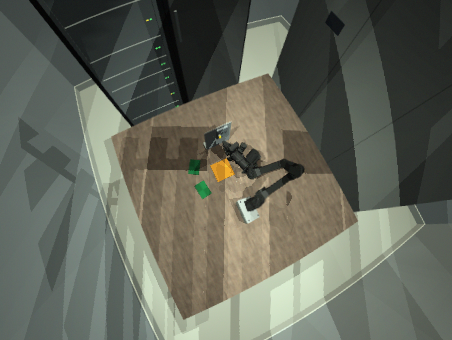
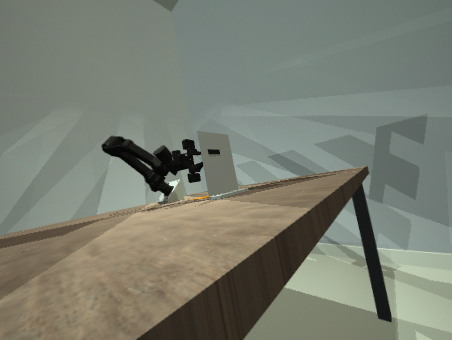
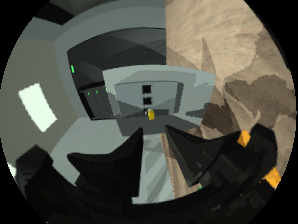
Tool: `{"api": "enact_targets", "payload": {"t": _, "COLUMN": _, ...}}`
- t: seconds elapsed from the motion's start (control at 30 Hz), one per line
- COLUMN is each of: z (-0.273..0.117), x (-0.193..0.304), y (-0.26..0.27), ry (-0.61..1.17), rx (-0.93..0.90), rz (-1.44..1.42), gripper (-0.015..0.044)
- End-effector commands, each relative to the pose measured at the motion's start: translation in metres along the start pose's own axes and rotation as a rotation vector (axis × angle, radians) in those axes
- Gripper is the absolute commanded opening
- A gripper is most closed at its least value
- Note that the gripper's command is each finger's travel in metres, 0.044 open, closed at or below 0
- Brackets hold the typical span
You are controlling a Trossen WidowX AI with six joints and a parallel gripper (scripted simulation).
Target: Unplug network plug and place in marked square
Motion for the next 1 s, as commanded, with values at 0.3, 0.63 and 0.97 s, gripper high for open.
{"api": "enact_targets", "payload": {"t": 0.3, "z": 0.02, "x": -0.006, "y": 0.002, "ry": -0.001, "rx": -0.005, "rz": -0.005, "gripper": 0.0156}}
{"api": "enact_targets", "payload": {"t": 0.63, "z": 0.034, "x": -0.01, "y": 0.002, "ry": -0.001, "rx": -0.006, "rz": -0.005, "gripper": 0.0156}}
{"api": "enact_targets", "payload": {"t": 0.97, "z": 0.042, "x": -0.012, "y": 0.001, "ry": -0.002, "rx": -0.006, "rz": -0.005, "gripper": 0.0136}}
Point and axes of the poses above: the point midway between the two fingers, 35 mm back from their tips, its own z axis out along the fingers, its own y axis across the jaws, x = y × z, the point moved 9 cm from there along -z, back along the fingers, and after that the axes turned 4 degrees about z, right-handed, at the moved point
